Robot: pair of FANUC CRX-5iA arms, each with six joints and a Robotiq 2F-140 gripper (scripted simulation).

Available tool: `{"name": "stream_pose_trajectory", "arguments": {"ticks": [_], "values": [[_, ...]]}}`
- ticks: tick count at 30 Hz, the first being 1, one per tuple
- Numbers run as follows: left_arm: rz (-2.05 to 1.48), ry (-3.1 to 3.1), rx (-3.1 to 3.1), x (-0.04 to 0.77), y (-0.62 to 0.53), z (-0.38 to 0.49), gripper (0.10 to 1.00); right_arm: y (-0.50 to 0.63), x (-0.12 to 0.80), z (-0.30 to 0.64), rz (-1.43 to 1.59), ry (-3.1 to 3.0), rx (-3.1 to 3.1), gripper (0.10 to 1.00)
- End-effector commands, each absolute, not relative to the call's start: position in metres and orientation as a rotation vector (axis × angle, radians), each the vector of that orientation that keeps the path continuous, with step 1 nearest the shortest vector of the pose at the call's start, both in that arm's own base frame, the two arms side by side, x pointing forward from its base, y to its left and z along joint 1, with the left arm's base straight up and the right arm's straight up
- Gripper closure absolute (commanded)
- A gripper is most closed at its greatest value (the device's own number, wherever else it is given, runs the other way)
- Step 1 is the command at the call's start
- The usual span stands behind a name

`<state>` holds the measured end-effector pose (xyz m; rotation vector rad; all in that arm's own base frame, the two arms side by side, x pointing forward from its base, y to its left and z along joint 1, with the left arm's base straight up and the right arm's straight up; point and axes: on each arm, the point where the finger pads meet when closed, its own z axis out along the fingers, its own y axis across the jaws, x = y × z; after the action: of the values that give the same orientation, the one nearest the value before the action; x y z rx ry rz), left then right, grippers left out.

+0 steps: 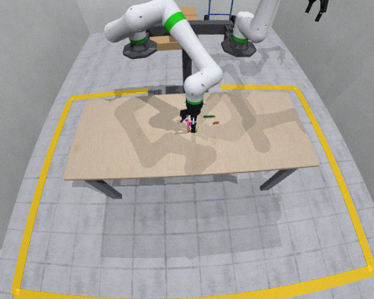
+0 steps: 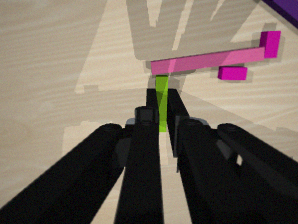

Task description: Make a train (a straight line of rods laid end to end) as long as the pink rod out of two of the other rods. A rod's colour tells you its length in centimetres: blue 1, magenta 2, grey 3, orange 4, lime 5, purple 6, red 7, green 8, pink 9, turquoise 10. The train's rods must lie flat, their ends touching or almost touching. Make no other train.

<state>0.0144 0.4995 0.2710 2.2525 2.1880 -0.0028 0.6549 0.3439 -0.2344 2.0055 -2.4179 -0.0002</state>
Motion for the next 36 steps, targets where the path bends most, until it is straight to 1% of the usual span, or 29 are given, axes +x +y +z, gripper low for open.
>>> {"name": "stream_pose_trajectory", "arguments": {"ticks": [1,27,36], "values": [[0.0,2.189,2.254,0.015,0.5,0.272,0.098,0.344,0.656,-0.233,0.001,-2.42,2.007,0.974],[0.0,2.189,2.254,0.015,0.5,0.272,0.098,0.344,0.656,-0.232,0.001,-2.42,2.007,0.974],[0.0,2.189,2.254,0.015,0.5,0.272,0.098,0.344,0.656,-0.208,0.001,-2.42,2.007,0.974]]}}
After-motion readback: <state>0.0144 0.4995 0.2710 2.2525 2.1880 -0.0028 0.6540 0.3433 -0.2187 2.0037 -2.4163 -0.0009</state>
